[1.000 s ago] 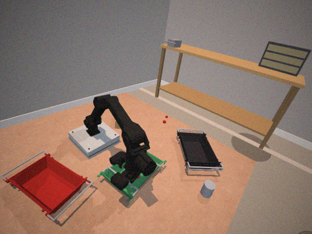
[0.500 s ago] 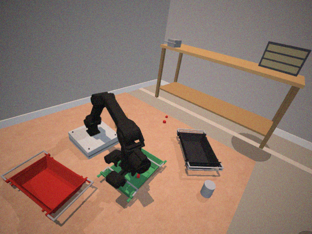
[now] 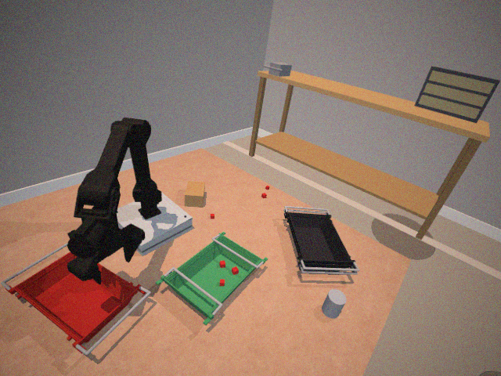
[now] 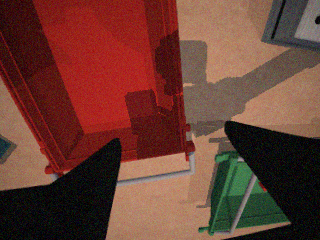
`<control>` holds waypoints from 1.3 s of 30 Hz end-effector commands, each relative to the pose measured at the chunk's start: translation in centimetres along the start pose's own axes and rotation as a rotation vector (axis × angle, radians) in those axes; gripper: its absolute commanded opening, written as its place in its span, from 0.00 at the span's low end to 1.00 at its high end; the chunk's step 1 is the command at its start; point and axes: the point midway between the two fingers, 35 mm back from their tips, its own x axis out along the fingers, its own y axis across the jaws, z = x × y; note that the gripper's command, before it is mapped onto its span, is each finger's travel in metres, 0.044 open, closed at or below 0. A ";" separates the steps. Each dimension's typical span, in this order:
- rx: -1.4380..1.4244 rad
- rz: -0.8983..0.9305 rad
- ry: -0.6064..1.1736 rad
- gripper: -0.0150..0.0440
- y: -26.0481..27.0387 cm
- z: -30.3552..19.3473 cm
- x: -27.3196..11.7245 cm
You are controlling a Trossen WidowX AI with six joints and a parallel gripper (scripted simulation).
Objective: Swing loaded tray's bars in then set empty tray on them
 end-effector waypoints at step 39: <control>-0.015 -0.014 -0.012 0.88 -1.9 7.5 9.7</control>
